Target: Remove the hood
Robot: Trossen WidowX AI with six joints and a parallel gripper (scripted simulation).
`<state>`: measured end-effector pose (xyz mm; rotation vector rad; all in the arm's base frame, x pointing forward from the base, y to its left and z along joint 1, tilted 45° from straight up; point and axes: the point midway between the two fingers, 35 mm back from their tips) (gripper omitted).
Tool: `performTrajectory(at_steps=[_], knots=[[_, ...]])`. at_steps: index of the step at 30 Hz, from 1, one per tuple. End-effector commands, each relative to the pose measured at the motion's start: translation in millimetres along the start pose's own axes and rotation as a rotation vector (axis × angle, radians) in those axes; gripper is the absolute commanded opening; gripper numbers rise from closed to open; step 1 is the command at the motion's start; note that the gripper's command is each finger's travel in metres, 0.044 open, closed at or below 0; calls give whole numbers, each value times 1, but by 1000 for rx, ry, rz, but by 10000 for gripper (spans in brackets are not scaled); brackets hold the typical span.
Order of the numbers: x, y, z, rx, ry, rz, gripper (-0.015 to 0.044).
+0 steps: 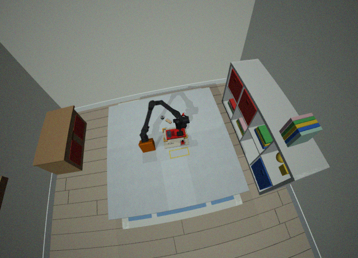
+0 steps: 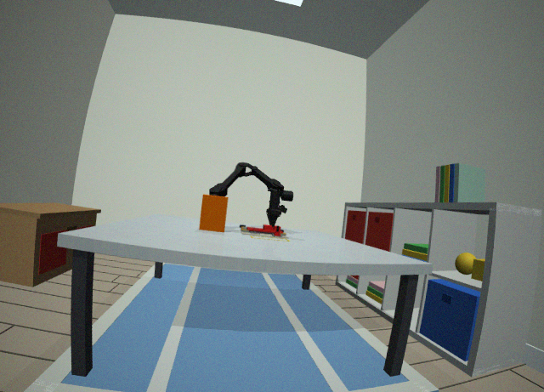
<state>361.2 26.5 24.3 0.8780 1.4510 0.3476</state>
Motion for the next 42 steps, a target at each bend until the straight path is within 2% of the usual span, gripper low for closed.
performTrajectory(at_steps=[1, 21, 25, 34, 42], knots=[[3, 0, 0, 5, 1, 4, 440], [13, 0, 0, 5, 1, 5, 440], [11, 0, 0, 0, 0, 1, 335], [11, 0, 0, 0, 0, 1, 275], [7, 0, 0, 0, 0, 0, 65]])
Point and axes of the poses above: the point midway between the two fingers, 35 mm back from their tips, its own x axis out along the fingers, its own y axis across the jaws, z = x × y, and after that the axes turned 8 degrees about x, right-handed
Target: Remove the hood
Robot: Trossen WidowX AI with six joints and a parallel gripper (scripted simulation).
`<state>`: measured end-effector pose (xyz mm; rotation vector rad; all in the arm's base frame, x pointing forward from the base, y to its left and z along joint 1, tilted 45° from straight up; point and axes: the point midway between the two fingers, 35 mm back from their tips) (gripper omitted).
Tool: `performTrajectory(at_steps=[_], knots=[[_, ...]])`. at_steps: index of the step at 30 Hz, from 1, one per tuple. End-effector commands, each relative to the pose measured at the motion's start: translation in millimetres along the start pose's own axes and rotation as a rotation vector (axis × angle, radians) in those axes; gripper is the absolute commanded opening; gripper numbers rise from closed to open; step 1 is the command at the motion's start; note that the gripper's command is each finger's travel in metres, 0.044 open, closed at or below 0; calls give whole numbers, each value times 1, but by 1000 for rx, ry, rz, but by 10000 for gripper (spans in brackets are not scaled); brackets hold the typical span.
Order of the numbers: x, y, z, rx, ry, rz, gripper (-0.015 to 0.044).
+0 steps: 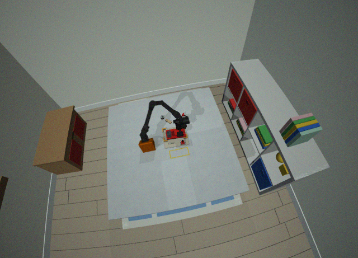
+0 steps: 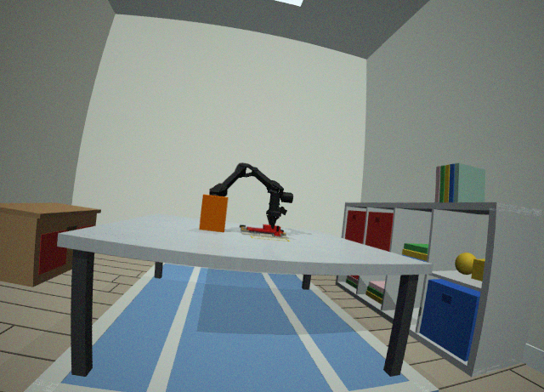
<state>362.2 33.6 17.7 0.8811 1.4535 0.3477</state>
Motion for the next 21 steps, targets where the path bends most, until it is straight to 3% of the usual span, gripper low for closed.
performTrajectory(at_steps=[1, 3, 21], knots=[[-3, 0, 1, -3, -2, -1, 39], [-5, 0, 1, -3, -2, -1, 0], [-16, 0, 1, -2, -2, -1, 0]])
Point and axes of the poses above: the point midway between the two fingers, 35 mm back from their tips, its own x axis out along the fingers, its own y axis across the jaws, z = x × y, and after that the axes turned 8 degrees about x, right-handed
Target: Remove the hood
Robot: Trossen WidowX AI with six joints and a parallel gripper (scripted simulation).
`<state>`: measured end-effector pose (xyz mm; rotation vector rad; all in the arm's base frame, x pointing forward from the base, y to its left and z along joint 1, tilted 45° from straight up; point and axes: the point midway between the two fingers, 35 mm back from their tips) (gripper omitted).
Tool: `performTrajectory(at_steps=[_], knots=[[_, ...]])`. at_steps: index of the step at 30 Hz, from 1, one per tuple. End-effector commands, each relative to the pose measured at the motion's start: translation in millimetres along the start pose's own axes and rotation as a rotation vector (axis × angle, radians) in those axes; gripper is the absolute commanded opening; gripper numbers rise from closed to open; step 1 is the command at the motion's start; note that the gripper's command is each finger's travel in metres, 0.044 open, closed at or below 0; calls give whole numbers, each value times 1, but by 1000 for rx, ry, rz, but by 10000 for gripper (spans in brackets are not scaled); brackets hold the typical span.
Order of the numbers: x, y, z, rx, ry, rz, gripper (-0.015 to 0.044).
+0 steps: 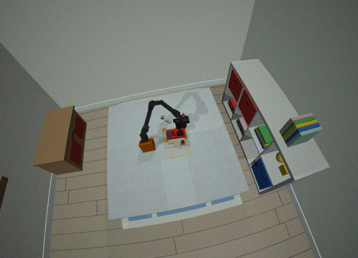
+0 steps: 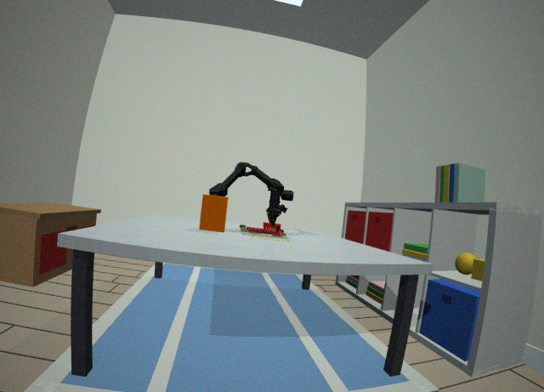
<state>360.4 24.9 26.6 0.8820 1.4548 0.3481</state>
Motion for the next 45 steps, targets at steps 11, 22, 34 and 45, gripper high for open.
performTrajectory(at_steps=[11, 22, 34, 45], knots=[[-11, 0, 1, -3, -4, -2, 0], [-30, -1, 1, -2, -4, -4, 0], [-51, -5, 1, 6, 0, -2, 0], [-56, -58, 12, 7, -9, -21, 0]])
Point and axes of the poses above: the point midway between the two fingers, 35 mm back from their tips, its own x axis out along the fingers, its own y axis across the jaws, z = x × y, and after that the axes turned 8 degrees about x, right-handed
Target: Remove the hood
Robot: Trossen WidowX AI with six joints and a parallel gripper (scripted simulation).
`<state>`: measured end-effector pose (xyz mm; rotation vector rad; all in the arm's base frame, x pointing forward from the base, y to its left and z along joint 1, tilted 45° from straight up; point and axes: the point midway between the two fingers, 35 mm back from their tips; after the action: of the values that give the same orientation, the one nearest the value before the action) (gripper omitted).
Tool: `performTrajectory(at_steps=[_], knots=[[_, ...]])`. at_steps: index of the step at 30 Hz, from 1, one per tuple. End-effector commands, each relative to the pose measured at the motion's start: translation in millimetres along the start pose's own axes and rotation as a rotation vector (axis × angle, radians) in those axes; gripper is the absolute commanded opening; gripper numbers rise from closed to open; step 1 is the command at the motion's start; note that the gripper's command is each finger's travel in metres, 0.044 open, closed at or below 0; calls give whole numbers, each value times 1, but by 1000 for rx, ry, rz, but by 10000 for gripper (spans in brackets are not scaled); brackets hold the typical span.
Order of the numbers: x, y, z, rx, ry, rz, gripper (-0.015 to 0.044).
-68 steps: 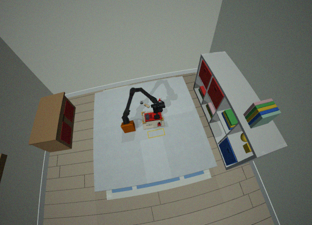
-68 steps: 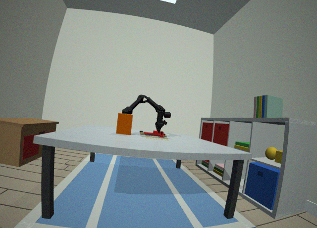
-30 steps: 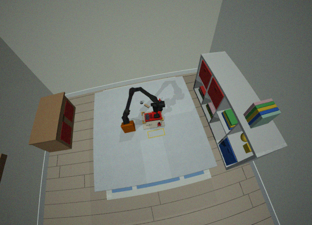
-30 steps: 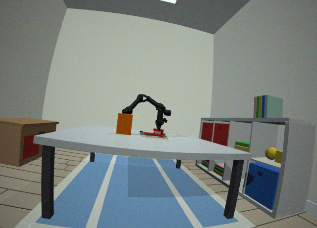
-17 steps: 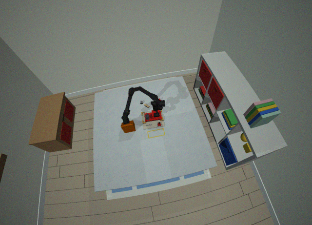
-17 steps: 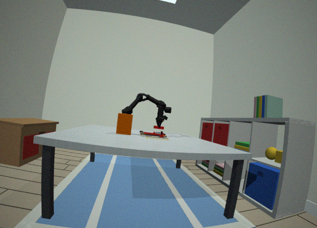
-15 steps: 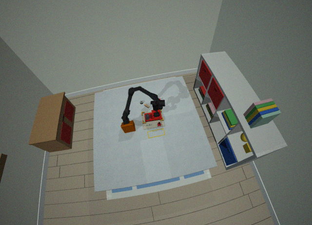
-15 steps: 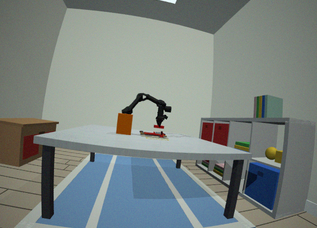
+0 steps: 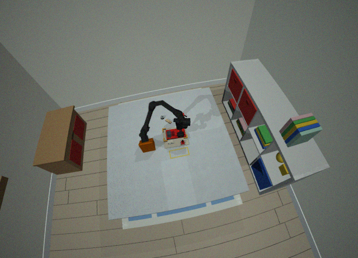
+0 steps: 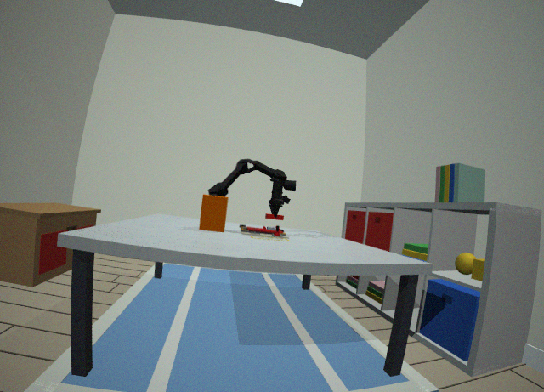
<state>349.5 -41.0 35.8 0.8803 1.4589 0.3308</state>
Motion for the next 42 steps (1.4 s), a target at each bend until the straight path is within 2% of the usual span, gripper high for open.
performTrajectory(at_steps=[1, 32, 42], knots=[[-3, -23, 4, -2, -6, -10, 0], [-7, -172, -11, -10, -3, -8, 0], [-5, -179, -13, -11, -3, -5, 0]])
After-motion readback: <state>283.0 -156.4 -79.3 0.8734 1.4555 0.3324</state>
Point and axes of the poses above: the point midway between the two fingers, 35 mm back from their tips, its own x axis out along the fingers, its own y axis across the jaws, z = x × y, and after that the axes turned 8 degrees about x, right-handed
